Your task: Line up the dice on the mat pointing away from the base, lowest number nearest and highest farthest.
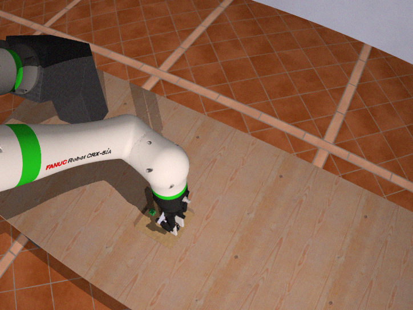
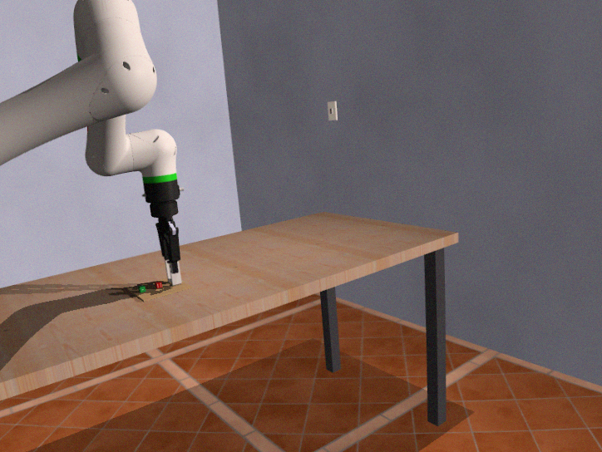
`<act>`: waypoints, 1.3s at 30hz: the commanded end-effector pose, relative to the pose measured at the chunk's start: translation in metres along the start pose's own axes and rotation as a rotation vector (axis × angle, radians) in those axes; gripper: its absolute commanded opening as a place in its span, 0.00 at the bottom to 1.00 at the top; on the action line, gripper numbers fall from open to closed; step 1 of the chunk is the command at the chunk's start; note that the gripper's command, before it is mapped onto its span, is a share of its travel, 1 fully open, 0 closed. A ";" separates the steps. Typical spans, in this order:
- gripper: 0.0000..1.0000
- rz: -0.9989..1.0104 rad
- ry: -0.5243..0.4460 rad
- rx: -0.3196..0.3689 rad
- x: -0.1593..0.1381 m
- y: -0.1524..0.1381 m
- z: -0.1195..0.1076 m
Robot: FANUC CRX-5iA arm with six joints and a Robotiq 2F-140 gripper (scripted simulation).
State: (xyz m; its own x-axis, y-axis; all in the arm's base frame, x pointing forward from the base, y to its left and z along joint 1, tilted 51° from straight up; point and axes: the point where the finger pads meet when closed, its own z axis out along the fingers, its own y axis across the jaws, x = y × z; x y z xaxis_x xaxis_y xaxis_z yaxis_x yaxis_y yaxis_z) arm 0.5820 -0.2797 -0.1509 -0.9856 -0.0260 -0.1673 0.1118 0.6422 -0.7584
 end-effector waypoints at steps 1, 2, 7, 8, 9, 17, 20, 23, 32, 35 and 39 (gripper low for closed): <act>0.19 0.000 0.000 0.000 0.000 0.000 -0.002; 0.19 0.000 0.000 0.000 0.000 0.000 -0.003; 0.19 0.000 0.000 0.000 0.000 0.000 -0.019; 0.19 0.000 0.000 0.000 0.000 0.000 -0.024; 0.19 0.000 0.000 0.000 0.000 0.000 -0.029; 0.19 0.000 0.000 0.000 0.000 0.000 -0.062; 0.19 0.000 0.000 0.000 0.000 0.000 -0.075; 0.19 0.000 0.000 0.000 0.000 0.000 -0.085; 1.00 0.000 0.000 0.000 0.000 0.000 -0.090; 1.00 0.000 0.000 0.000 0.000 0.000 -0.090; 1.00 0.000 0.000 0.000 0.000 0.000 -0.090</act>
State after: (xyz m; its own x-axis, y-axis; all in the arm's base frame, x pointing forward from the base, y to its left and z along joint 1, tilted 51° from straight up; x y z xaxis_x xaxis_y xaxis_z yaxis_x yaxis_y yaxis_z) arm 0.5705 -0.2110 -0.0945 -0.9856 -0.0259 -0.1673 0.1118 0.6422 -0.7584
